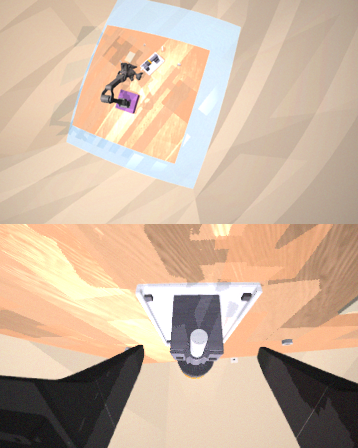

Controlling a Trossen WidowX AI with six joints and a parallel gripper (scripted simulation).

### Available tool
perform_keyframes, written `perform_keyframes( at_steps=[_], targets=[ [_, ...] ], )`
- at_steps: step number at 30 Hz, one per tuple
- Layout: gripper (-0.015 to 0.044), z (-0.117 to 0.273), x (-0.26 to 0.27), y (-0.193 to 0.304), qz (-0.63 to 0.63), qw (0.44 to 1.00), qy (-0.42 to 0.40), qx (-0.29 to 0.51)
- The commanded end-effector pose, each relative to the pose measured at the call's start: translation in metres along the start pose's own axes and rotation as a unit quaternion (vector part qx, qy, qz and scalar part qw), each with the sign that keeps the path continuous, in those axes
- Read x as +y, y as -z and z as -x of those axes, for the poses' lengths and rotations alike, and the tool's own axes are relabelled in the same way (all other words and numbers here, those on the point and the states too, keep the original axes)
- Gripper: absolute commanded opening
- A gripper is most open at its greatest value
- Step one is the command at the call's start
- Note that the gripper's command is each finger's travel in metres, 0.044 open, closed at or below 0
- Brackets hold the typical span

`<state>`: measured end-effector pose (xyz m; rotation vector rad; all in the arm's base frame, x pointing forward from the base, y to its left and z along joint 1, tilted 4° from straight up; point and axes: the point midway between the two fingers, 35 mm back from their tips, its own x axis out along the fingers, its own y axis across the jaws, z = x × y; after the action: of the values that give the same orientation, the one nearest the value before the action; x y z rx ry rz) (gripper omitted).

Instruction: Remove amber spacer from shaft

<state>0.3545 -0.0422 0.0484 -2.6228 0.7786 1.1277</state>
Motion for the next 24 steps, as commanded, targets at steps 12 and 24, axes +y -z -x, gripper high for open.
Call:
perform_keyframes(
  at_steps=[12,24],
  targets=[
    [0.0440,-0.025,0.000,0.002,0.000,1.000,0.001,0.002],
    [0.0440,-0.034,0.001,0.002,0.000,1.000,0.001,0.002]
  ],
)
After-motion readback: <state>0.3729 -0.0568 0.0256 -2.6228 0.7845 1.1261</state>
